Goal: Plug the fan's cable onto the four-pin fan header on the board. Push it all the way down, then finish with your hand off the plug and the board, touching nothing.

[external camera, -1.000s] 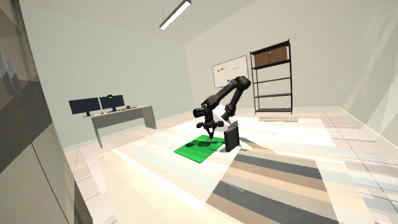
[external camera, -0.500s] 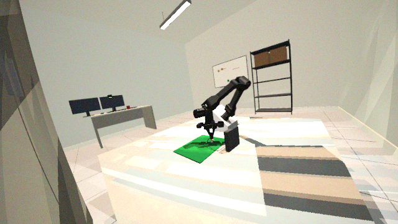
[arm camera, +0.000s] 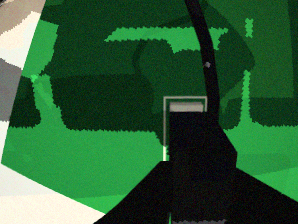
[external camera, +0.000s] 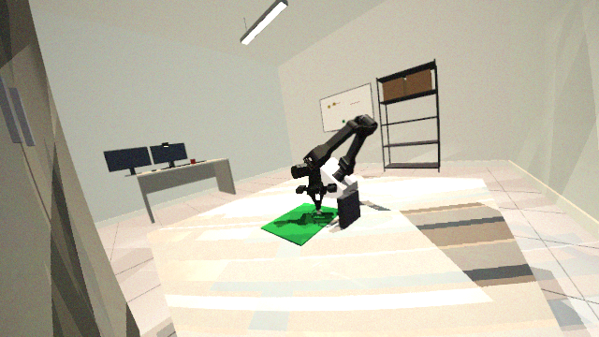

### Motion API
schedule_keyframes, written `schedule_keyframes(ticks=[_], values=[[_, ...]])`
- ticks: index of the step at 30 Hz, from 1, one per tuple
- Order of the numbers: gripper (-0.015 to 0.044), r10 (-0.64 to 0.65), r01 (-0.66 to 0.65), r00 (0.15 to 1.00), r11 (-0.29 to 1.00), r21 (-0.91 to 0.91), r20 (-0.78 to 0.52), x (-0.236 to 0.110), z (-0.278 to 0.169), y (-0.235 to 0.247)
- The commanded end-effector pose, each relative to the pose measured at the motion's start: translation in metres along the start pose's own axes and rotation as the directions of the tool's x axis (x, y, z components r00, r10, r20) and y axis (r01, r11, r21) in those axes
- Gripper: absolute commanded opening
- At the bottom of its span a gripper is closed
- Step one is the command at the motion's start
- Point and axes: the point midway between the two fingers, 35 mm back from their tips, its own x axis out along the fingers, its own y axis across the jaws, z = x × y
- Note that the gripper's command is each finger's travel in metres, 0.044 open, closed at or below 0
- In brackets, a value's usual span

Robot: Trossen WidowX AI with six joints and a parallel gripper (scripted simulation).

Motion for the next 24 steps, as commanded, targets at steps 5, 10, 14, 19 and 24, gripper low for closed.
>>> schedule_keyframes(ticks=[5, 10, 14, 19, 24], values=[[0.0000, 0.007, -0.007, 1.000, 1.000, 0.006, 0.001, 0.006, -0.001, 0.001], [0.0000, 0.007, -0.007, 1.000, 1.000, 0.006, 0.001, 0.009, -0.001, 0.001], [0.0000, 0.007, -0.007, 1.000, 1.000, 0.006, 0.001, 0.011, -0.001, 0.001], [0.0000, 0.007, -0.007, 1.000, 1.000, 0.006, 0.001, 0.014, -0.001, 0.001], [0.0079, 0.003, -0.003, 1.000, 1.000, 0.002, 0.003, 0.012, 0.000, 0.001]])
